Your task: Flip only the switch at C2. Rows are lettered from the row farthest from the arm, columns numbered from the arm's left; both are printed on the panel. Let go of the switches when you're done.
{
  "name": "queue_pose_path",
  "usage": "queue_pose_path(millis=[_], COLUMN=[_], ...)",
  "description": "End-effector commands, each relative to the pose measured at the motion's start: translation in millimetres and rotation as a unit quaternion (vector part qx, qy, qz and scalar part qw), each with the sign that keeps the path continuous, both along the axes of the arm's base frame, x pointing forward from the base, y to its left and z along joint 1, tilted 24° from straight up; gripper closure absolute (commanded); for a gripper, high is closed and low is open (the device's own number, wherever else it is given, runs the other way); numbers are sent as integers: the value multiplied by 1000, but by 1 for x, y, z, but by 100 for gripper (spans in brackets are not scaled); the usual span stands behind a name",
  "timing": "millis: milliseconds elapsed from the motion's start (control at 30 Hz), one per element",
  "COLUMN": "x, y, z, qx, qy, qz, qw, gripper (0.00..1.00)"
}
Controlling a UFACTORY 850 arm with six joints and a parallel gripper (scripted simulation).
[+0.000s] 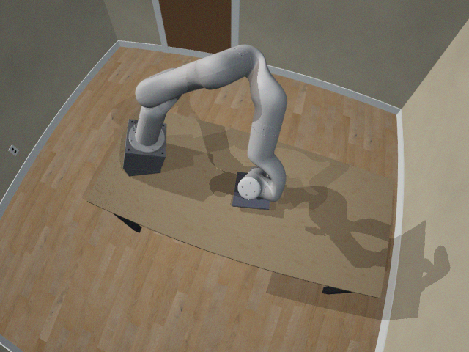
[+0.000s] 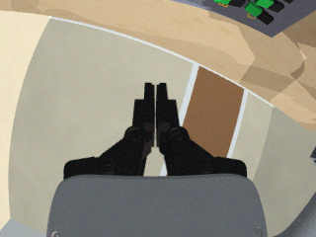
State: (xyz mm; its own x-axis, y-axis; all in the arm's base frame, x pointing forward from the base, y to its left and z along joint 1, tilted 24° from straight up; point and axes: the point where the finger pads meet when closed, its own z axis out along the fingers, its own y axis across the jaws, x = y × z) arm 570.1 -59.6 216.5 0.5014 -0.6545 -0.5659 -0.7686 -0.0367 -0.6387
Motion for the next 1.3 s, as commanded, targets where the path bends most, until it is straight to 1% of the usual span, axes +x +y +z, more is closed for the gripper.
queue_pose_path(millis=[0,33,100,200,267,367,500,833,1000,1267], x=[-24,-24,-36,-49,-49,-56,-59,-57,-50,-34], y=[-2,-2,-5,-8,-8,-11,-12,-12,-9,-3], z=[-7,-7,-10,-14,-14,-16,-17,-23,-42,-87], qx=[-17,-17,-29,-43,-43,-52,-56,-56,-56,-56], qy=[77,77,110,144,144,163,172,171,171,171], qz=[1,1,-4,-11,-11,-16,-19,-20,-20,-20], qw=[997,997,994,989,989,985,983,983,983,983], gripper=[100,100,100,100,100,100,100,100,100,100])
